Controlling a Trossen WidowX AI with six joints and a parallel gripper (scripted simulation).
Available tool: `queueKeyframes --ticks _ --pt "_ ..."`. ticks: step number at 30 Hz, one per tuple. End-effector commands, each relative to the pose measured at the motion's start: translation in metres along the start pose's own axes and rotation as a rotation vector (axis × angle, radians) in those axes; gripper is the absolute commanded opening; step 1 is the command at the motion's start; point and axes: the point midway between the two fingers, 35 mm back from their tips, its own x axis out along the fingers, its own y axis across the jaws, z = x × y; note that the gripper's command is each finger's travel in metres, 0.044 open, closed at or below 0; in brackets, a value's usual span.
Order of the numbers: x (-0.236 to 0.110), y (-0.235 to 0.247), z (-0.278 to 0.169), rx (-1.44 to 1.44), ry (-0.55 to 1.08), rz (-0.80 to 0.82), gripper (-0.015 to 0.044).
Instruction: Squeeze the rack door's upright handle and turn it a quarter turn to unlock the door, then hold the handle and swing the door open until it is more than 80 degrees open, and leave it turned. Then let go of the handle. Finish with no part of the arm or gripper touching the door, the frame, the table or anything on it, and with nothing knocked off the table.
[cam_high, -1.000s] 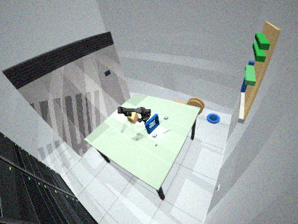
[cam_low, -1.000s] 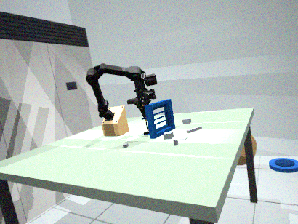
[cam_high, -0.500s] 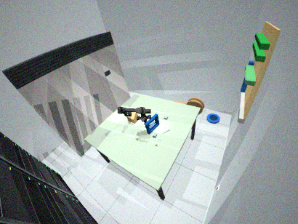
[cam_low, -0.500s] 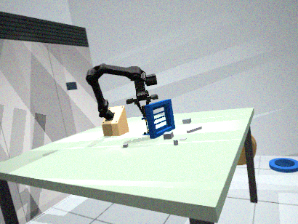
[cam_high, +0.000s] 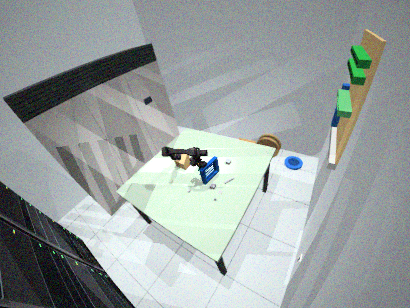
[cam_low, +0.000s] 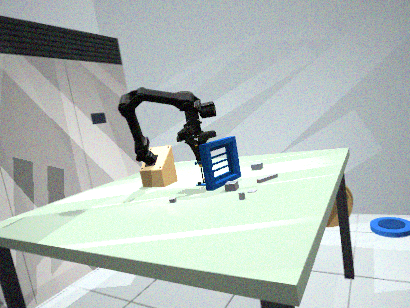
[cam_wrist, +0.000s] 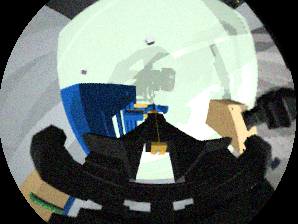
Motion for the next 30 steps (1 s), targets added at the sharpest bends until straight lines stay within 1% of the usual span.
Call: queueKeyframes --ticks 1,5,30 --pt "0.0004 0.0004 0.0002 0.205 0.000 0.001 0.0025" --pt "0.0005 0.0004 0.0003 0.327 -0.001 0.001 0.0025" --pt "0.0005 0.0004 0.0003 0.327 -0.001 0.001 0.0025"
